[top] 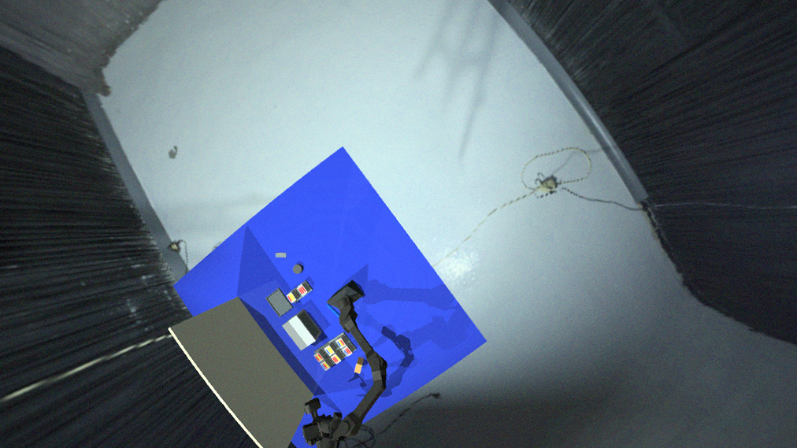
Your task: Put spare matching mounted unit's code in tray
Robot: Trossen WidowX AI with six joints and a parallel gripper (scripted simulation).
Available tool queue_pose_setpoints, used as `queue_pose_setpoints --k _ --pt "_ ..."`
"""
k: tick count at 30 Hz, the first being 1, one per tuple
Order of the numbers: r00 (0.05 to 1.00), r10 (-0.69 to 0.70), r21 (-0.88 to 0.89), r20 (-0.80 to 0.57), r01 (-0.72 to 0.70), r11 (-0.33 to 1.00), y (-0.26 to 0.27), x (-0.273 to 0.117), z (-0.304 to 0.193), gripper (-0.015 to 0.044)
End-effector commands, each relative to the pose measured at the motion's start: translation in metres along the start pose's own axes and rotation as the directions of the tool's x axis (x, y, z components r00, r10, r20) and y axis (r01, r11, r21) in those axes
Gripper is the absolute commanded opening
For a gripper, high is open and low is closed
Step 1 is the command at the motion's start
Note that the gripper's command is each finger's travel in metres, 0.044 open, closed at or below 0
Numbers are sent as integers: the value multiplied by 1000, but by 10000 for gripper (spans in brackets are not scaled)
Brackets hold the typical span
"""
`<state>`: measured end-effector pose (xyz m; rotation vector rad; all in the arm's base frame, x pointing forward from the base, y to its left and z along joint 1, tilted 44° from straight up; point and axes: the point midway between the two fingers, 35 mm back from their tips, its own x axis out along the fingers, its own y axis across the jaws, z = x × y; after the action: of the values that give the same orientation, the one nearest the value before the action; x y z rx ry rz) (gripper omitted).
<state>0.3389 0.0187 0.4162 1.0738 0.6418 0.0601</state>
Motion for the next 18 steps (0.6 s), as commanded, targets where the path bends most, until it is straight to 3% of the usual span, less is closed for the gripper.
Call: queue_pose_setpoints --k 1,10,18 --pt "989 -117 -70 -85 111 991 -41 41 10 440" --pt "881 -325 -294 -344 228 928 -152 115 17 440" --pt "683 -350 -411 -641 80 908 -259 152 -4 440"
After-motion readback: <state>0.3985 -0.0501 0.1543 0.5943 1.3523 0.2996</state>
